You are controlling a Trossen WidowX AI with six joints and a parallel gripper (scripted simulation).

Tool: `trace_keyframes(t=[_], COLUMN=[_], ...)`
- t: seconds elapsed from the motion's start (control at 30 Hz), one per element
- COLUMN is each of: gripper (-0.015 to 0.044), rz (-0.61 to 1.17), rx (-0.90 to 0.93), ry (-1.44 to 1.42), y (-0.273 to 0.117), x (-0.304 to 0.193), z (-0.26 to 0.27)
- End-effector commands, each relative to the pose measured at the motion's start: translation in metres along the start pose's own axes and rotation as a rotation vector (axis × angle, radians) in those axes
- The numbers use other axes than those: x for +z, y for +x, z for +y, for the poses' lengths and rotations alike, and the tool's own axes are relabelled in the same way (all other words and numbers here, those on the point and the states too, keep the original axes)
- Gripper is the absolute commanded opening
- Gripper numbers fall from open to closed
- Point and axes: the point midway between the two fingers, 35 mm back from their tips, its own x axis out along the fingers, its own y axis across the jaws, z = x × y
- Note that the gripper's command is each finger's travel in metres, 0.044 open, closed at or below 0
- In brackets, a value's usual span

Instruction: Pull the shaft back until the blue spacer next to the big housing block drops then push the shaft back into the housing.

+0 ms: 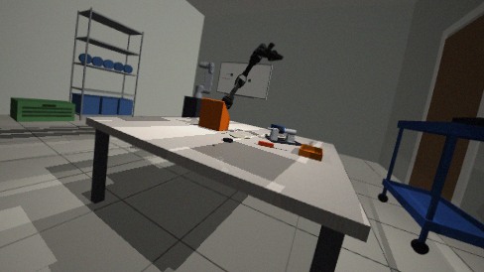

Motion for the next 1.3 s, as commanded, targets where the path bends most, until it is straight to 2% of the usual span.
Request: trace_keyframes(t=[0.0, 0.27, 0.57, 0.77, 1.0, 1.27], gripper=[0.044, 0.044, 0.044, 0.044, 0.044, 0.044], rz=[0.083, 0.232, 0.41, 0.536, 0.686, 0.703], rx=[0.001, 0.017, 0.067, 0.123, 0.213, 0.225], ry=[-0.078, -0.207, -0.356, -0.458, -0.577, -0.59], y=[0.032, 0.077, 0.101, 0.094, 0.062, 0.061], x=[-0.021, -0.085, -0.194, -0.28, -0.381, -0.393], z=[-0.059, -0.155, -0.242, -0.284, -0.314, -0.311])
